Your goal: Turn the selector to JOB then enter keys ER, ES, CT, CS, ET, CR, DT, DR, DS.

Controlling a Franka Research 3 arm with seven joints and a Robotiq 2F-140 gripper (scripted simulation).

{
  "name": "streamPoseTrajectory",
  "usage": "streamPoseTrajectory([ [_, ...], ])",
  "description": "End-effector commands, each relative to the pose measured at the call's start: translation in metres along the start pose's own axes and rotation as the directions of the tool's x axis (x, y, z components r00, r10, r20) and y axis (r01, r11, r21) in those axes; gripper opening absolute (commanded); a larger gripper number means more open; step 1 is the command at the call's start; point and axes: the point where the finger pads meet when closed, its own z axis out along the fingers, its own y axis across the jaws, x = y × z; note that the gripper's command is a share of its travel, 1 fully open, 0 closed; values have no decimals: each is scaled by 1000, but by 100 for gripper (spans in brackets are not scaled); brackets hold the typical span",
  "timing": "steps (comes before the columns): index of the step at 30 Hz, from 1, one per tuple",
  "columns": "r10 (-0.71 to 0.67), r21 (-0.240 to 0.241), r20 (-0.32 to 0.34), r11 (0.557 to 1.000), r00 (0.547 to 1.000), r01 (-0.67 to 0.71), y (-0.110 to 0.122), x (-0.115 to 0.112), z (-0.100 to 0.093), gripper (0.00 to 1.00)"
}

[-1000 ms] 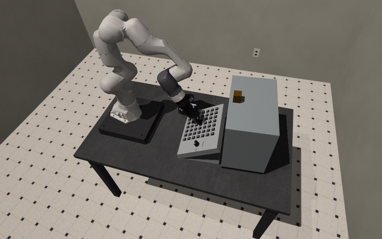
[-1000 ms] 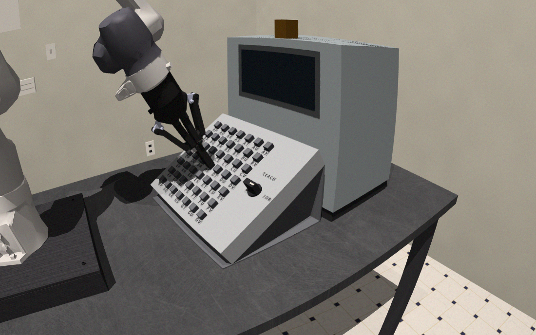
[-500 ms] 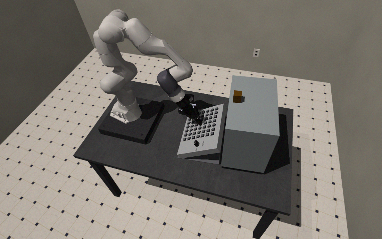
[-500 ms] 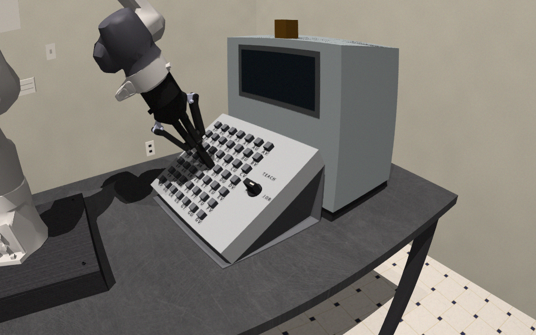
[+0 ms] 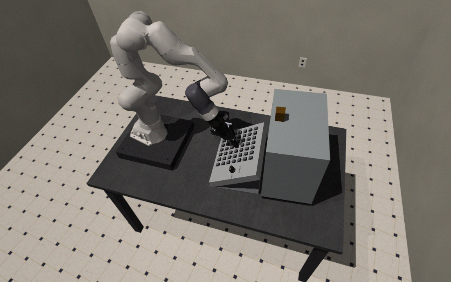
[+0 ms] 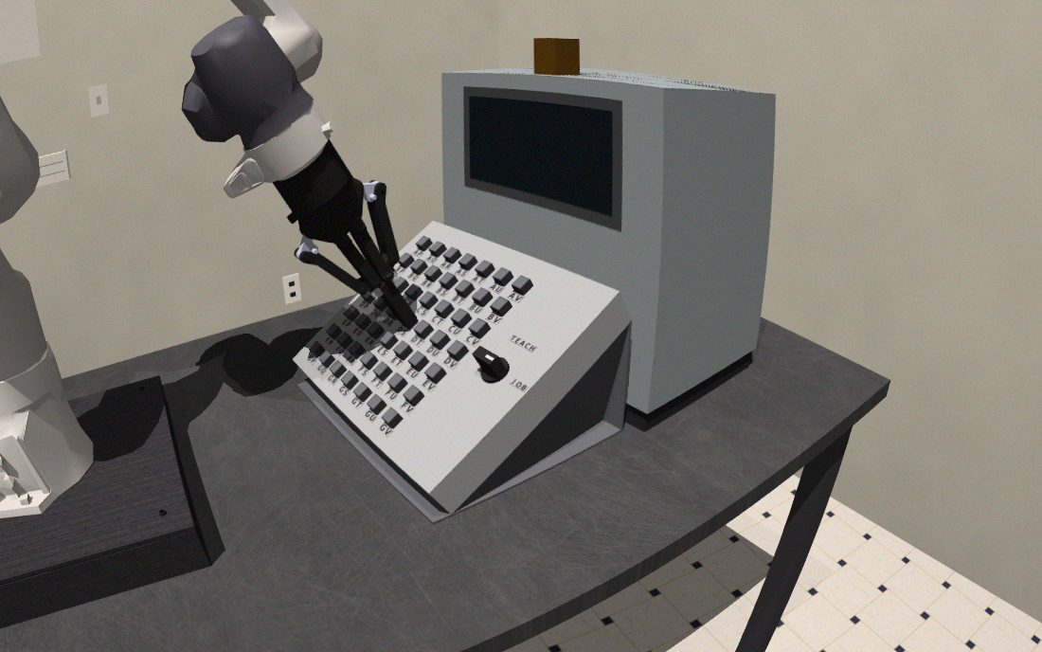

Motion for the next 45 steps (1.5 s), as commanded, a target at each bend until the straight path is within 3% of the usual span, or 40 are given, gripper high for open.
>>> streamPoseTrajectory([
  [1,-13,-2,2,1000,1000,13,0,-1,1,10],
  [33,-13,-2,2,1000,1000,13,0,-1,1,10],
  [45,-13,-2,2,1000,1000,13,0,-1,-8,10],
])
